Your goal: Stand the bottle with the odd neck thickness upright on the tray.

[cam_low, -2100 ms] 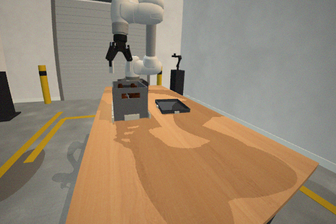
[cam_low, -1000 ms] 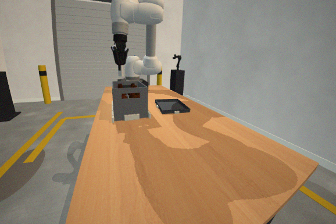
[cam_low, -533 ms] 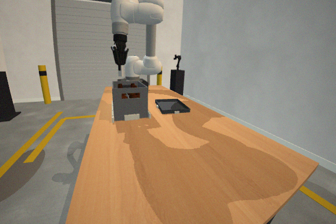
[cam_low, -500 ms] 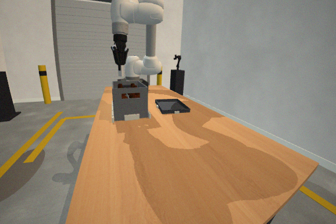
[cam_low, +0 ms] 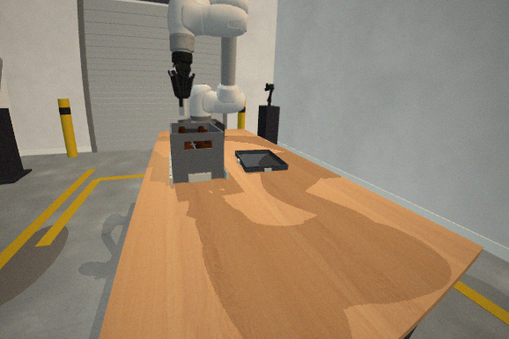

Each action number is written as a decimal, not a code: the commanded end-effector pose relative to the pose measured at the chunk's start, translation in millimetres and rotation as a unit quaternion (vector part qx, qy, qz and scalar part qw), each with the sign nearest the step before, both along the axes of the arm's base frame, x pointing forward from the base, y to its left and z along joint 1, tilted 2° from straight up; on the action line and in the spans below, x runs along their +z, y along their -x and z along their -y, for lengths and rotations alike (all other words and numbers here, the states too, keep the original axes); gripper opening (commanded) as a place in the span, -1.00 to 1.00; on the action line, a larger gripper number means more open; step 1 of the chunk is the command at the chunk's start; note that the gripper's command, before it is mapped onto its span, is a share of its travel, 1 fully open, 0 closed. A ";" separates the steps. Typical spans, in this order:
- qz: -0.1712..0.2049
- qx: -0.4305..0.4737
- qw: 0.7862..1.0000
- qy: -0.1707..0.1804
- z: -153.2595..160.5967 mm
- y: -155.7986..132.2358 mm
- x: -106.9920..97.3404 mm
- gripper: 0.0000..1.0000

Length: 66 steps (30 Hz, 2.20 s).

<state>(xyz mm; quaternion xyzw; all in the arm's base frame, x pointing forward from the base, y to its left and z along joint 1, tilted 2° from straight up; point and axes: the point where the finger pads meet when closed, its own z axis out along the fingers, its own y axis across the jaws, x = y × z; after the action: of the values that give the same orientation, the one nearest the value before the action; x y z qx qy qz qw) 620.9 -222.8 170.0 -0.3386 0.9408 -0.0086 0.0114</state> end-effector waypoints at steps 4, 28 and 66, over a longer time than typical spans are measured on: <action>0.001 -0.005 1.000 0.002 3.7 0.3 3.1 -1.00; 0.001 -0.005 1.000 0.002 3.7 0.3 3.1 -0.24; 0.001 -0.004 1.000 0.002 3.9 0.0 -6.0 -0.24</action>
<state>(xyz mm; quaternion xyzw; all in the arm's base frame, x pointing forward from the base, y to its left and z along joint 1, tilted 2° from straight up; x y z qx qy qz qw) 622.8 -223.7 168.0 -0.3386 0.9408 -0.0102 0.0130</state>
